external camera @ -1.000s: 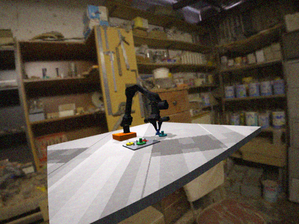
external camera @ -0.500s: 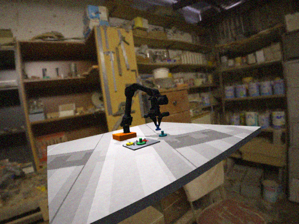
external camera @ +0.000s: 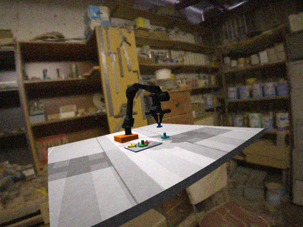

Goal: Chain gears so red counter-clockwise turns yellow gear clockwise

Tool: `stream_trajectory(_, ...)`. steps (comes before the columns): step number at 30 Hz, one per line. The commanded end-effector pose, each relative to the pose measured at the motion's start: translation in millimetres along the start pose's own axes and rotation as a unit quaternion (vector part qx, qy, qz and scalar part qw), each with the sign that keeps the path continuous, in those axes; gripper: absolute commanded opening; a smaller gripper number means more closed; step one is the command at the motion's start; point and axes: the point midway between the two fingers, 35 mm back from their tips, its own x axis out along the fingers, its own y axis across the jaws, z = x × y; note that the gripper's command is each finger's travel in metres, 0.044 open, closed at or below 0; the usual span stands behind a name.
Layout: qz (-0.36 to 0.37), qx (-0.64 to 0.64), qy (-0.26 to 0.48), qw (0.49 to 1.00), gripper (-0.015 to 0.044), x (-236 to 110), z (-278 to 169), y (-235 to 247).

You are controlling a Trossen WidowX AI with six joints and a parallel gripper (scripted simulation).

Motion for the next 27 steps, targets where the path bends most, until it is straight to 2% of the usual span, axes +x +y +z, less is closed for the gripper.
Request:
stream_trajectory(1,0.002,-0.002,0.000,1.000,0.0000,-10,0,0)
stream_trajectory(17,0.002,-0.001,0.001,1.000,0.0000,-44,-2,-6)
stream_trajectory(27,0.002,0.000,0.000,1.000,0.0000,-37,17,-8)
